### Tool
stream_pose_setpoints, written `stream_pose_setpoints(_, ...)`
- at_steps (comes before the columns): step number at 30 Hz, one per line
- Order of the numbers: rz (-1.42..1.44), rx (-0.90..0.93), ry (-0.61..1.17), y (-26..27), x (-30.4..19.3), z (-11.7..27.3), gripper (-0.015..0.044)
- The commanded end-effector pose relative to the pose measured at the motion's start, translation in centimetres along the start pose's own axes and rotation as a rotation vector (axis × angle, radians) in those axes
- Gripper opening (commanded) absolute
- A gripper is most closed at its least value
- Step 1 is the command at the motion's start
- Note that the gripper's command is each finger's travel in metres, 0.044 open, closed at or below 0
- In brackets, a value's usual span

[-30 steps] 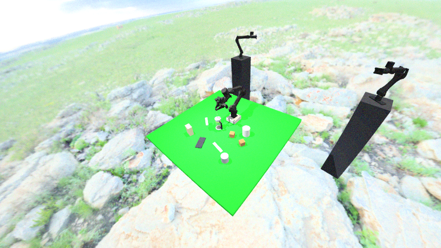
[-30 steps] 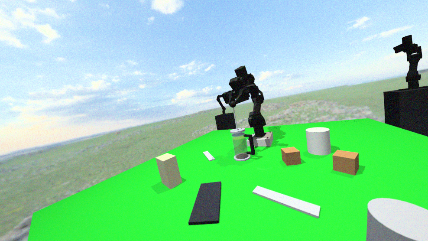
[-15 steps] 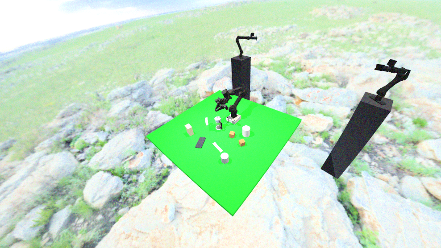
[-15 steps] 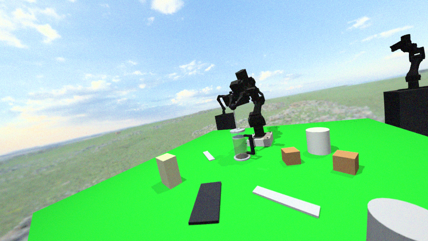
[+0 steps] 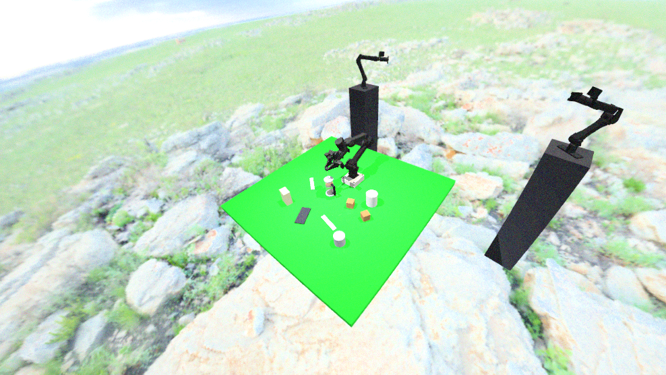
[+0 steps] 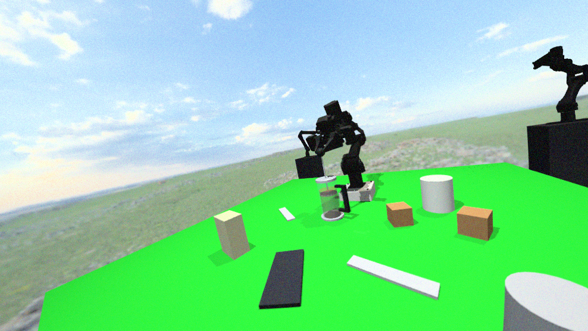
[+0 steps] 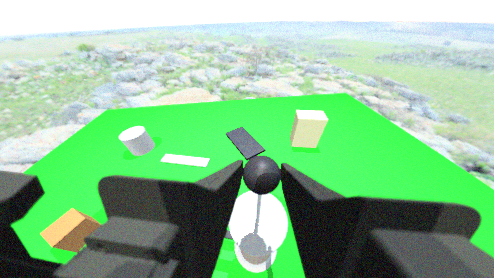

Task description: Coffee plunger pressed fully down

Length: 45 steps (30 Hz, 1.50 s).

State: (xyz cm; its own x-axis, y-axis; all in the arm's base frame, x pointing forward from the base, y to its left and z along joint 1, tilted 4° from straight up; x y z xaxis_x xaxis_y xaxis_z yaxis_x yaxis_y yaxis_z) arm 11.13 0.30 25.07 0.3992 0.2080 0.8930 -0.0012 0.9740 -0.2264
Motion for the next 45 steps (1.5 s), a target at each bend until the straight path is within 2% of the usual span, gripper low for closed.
stream_pose_setpoints(1, 0.014, 0.012, 0.068, 0.5, -1.9, -1.1, 0.0123)
stream_pose_setpoints(22, 0.014, 0.012, 0.067, 0.9, -4.5, -3.1, 0.0123)
stream_pose_setpoints(45, 0.014, 0.011, 0.067, 0.8, -4.0, -3.8, 0.0123)
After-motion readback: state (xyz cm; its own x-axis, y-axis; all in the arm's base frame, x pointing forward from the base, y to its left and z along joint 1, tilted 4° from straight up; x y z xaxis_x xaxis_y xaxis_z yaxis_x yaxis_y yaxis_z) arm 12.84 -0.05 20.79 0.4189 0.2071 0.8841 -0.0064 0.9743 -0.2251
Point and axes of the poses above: the point midway between the two fingers, 35 mm back from their tips, its own z axis back along the fingers, its own y axis across the jaws, x = y × z, the point moved 10 cm from there along z, back along the fingers, and after that the axes turned 12 degrees about z, right-handed, at the moved point
